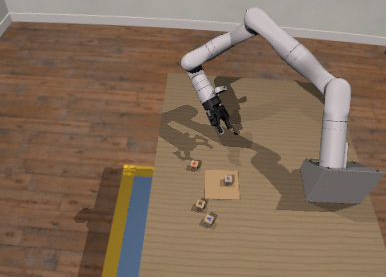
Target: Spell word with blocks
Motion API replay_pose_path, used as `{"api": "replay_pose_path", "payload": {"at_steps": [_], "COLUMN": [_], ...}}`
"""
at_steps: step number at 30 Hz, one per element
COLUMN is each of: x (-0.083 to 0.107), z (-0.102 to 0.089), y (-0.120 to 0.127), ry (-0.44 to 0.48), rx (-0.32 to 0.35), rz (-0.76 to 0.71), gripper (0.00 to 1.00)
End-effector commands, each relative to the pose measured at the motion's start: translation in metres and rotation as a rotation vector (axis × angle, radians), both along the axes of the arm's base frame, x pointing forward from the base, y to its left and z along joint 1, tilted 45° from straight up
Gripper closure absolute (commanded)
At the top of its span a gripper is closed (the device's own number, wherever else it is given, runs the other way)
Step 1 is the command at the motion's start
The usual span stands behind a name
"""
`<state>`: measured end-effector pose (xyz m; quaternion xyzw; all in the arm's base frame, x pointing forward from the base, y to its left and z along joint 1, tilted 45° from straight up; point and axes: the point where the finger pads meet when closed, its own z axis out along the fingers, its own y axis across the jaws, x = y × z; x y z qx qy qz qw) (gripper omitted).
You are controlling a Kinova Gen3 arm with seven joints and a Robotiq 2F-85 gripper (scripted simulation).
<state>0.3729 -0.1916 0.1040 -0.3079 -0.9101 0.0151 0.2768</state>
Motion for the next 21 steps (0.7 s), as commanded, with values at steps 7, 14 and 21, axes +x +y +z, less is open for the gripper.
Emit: {"api": "replay_pose_path", "payload": {"at_steps": [7,14,21], "x": [0.010,0.020,0.018], "z": [-0.014,-0.025,-0.026], "y": [0.005,0.010,0.010], "ry": [0.009,0.014,0.019], "rx": [-0.049,-0.089,-0.088], "rz": [0.019,0.037,0.037], "gripper": [0.00,0.00,0.00]}}
